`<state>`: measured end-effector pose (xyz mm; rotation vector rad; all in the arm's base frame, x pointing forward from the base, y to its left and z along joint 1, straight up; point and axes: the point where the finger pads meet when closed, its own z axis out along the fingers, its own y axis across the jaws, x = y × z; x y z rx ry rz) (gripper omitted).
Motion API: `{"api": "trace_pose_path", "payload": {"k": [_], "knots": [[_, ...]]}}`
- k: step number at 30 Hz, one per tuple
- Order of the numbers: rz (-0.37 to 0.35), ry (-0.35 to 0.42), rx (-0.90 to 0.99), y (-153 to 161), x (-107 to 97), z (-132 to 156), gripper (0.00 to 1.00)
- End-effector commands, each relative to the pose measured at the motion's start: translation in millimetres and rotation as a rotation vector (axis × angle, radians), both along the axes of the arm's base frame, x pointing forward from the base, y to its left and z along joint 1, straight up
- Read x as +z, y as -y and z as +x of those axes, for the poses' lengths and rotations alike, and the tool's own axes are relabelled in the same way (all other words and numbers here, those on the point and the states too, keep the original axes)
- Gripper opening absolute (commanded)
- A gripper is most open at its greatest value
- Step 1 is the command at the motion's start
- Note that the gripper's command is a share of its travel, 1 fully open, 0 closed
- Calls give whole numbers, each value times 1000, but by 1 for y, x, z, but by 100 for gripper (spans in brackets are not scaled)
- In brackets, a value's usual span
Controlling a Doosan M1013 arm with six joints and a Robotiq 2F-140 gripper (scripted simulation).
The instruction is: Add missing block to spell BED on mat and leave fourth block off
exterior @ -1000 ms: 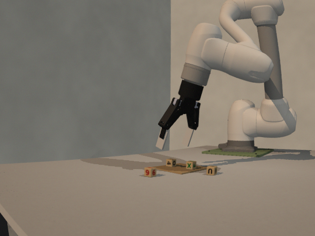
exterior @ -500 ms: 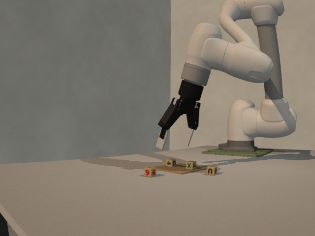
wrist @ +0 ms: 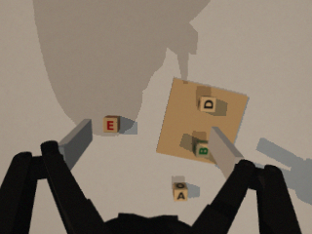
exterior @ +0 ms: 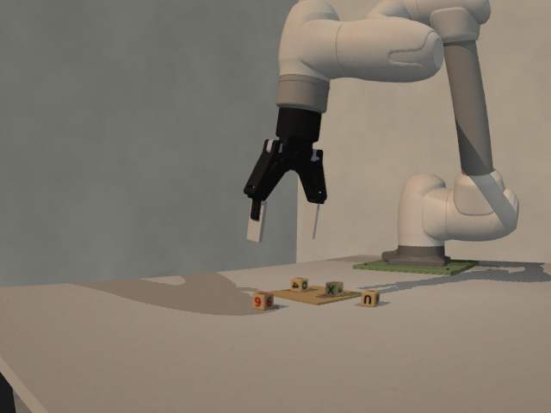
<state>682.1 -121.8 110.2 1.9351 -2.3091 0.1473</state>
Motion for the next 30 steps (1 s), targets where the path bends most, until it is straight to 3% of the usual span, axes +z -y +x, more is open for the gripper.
{"api": "trace_pose_path", "payload": {"k": [1, 4, 21, 30], "knots": [[127, 21, 21, -2, 24, 55, 100], [156, 33, 30, -3, 32, 69, 100], [157, 31, 46, -3, 31, 69, 100], [160, 4, 382, -3, 24, 69, 100]]}}
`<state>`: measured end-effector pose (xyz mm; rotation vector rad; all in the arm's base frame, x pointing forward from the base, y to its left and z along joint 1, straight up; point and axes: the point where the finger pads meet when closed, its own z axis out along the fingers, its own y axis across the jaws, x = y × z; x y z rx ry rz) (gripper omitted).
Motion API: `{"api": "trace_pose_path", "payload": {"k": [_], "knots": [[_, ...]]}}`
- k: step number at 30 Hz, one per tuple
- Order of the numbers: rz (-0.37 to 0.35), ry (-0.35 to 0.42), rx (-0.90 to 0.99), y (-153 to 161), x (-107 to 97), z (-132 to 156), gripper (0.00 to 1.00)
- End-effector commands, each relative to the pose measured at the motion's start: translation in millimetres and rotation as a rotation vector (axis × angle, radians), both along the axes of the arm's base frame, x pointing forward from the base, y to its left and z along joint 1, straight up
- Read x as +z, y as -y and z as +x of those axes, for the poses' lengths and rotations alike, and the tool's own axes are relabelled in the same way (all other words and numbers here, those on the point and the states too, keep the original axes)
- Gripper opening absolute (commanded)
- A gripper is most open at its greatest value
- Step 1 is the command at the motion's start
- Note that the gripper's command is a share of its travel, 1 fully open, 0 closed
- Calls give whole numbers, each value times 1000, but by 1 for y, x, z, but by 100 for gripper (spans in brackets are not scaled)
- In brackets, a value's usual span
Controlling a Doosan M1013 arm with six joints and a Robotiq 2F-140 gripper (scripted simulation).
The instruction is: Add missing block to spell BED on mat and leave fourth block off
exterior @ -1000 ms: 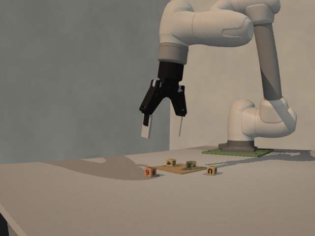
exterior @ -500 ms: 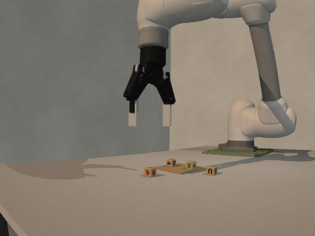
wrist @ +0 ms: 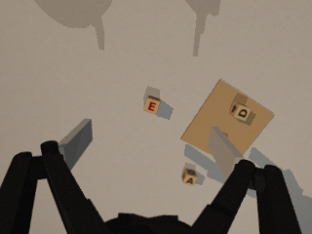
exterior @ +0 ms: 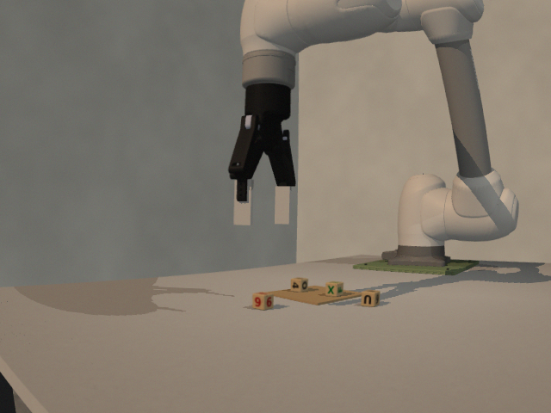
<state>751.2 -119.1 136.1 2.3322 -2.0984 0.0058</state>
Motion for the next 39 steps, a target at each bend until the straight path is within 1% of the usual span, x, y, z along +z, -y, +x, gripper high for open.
{"api": "trace_pose_path", "payload": {"k": [1, 2, 3, 6, 17, 19, 20, 23, 33, 39], "knots": [[6, 1, 102, 0, -2, 0, 100], [6, 1, 102, 0, -2, 0, 100], [6, 1, 194, 0, -4, 0, 100], [5, 0, 279, 0, -6, 0, 100], [5, -1, 689, 0, -15, 0, 100], [5, -1, 689, 0, -15, 0, 100], [5, -2, 788, 0, -17, 1, 100], [4, -2, 866, 0, -19, 1, 100], [4, -4, 1241, 0, -27, 1, 100], [4, -4, 1311, 0, -29, 1, 100]]}}
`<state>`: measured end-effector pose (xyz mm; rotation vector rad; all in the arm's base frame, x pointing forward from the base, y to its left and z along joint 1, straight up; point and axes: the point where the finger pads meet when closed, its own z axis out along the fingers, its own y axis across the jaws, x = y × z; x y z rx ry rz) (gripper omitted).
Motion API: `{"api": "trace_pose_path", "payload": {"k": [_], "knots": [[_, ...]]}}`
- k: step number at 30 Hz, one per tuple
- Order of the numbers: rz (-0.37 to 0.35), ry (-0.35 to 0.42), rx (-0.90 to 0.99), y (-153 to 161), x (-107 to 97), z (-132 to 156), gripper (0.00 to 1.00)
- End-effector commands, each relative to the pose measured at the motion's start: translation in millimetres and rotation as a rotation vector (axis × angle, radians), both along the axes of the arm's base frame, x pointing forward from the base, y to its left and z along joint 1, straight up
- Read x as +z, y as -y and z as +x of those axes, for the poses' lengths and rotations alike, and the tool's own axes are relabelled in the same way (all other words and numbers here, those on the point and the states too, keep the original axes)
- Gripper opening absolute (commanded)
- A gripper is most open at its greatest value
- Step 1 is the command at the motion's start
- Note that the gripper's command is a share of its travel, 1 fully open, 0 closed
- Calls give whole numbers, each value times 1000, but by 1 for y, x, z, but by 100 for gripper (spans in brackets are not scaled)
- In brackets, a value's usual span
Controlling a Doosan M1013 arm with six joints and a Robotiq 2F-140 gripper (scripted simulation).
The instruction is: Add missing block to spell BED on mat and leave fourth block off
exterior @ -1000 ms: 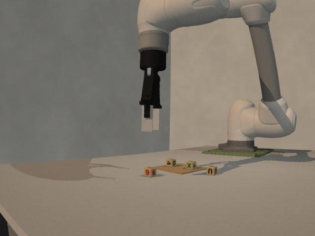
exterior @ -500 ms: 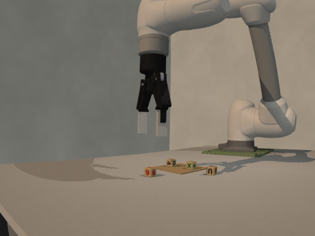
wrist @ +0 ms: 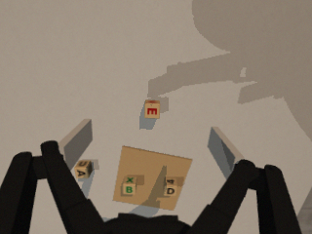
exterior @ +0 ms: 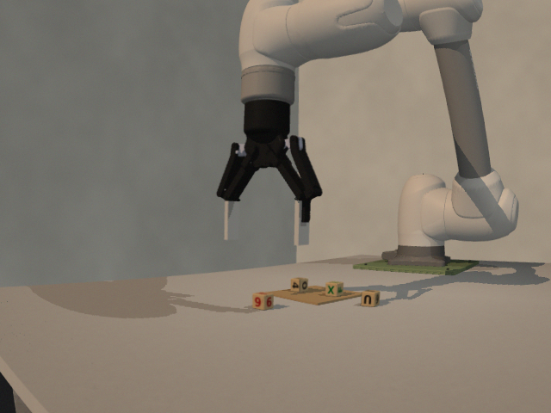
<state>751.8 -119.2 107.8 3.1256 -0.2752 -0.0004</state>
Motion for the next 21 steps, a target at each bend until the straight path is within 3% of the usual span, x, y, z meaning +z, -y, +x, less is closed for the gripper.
{"api": "trace_pose_path", "payload": {"k": [1, 2, 3, 21], "knots": [[3, 0, 26, 0, 0, 0, 100], [3, 0, 27, 0, 0, 0, 100], [3, 0, 27, 0, 0, 0, 37], [3, 0, 27, 0, 0, 0, 37]]}}
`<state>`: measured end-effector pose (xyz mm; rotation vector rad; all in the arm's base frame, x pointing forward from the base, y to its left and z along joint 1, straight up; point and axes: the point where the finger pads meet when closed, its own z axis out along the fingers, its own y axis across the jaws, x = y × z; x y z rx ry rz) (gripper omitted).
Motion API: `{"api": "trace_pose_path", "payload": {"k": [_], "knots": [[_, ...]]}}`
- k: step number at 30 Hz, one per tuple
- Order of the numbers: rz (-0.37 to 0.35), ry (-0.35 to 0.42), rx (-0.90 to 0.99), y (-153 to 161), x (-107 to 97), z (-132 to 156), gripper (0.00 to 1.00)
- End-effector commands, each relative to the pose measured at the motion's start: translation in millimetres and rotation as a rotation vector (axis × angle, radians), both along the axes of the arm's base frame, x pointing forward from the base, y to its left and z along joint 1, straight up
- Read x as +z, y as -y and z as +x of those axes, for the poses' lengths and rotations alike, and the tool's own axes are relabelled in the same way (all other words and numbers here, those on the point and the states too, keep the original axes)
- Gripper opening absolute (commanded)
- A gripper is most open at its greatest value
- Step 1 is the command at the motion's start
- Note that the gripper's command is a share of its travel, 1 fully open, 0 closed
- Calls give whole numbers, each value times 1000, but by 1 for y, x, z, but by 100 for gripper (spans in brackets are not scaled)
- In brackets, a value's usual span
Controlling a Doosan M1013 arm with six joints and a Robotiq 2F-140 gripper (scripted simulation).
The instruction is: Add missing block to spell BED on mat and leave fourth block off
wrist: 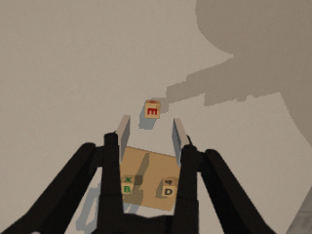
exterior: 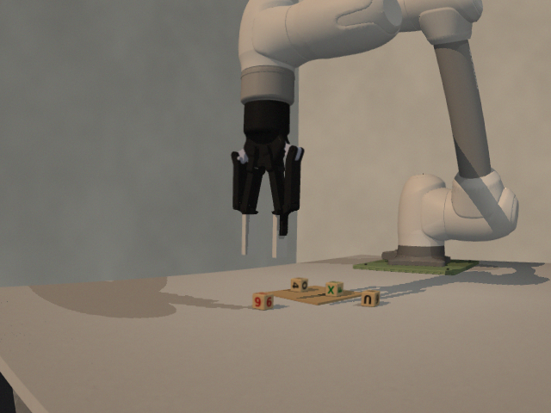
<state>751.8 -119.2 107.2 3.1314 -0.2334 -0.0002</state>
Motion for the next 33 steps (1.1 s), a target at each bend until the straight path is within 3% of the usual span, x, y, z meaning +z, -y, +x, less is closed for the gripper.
{"api": "trace_pose_path", "payload": {"k": [1, 33], "knots": [[0, 0, 0, 0, 0, 0, 37], [0, 0, 0, 0, -6, 0, 37]]}}
